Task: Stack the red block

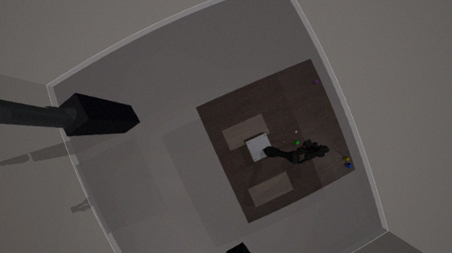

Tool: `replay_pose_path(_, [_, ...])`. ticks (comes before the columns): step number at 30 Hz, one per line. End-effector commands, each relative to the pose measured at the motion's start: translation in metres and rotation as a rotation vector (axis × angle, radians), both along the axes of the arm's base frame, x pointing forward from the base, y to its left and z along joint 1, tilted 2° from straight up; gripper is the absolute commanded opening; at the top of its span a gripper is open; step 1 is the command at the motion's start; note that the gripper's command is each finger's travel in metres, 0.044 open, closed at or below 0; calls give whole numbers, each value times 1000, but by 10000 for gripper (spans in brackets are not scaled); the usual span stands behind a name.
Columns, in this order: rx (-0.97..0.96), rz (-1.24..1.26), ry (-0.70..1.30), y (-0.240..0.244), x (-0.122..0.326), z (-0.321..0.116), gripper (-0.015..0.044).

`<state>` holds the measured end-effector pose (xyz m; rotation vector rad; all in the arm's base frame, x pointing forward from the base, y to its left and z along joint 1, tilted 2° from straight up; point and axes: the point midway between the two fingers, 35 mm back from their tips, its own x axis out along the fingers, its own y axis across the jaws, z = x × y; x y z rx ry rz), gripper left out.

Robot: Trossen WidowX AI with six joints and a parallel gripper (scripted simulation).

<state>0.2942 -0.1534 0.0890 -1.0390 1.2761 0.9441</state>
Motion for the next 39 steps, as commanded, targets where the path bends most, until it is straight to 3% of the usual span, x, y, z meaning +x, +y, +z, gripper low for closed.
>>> replay_pose_path(1, [0,1,1,0,0,1,0])
replay_pose_path(17, [6,5,9,38,5,3,0])
replay_pose_path(39, [6,5,10,36,7,-56,0])
